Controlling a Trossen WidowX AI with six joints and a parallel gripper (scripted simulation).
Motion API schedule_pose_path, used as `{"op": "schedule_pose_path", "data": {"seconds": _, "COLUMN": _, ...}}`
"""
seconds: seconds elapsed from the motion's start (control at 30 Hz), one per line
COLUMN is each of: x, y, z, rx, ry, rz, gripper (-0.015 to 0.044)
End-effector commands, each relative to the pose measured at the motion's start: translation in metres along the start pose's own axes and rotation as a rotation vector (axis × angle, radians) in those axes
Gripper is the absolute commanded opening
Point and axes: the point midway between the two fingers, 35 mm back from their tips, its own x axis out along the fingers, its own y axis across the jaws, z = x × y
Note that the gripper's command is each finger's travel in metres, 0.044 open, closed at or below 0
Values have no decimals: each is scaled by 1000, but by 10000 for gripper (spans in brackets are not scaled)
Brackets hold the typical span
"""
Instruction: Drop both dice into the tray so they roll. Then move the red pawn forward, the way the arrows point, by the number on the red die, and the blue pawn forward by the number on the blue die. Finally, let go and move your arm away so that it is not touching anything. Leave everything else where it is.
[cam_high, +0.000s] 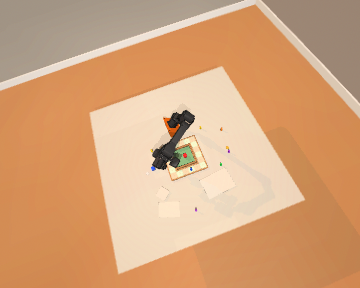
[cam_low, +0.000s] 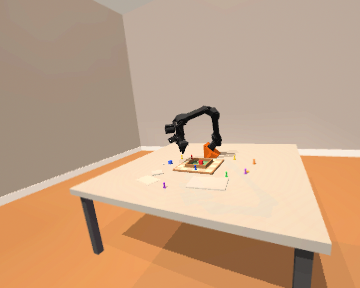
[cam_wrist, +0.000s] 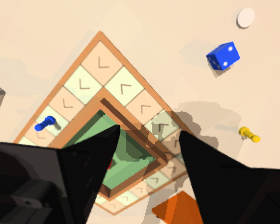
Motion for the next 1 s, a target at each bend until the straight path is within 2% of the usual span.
{"op": "schedule_pose_path", "data": {"seconds": 0.0, "x": 10, "y": -48, "z": 50, "rx": -379, "ry": -16, "rz": 10, "gripper": 275}}
{"op": "schedule_pose_path", "data": {"seconds": 0.27, "x": 30, "y": -97, "z": 80, "rx": -731, "ry": -22, "rz": 27, "gripper": 275}}
{"op": "schedule_pose_path", "data": {"seconds": 0.67, "x": 31, "y": -99, "z": 78, "rx": -735, "ry": -22, "rz": 27, "gripper": 275}}
{"op": "schedule_pose_path", "data": {"seconds": 0.97, "x": 55, "y": -98, "z": 77, "rx": -735, "ry": -22, "rz": 28, "gripper": 275}}
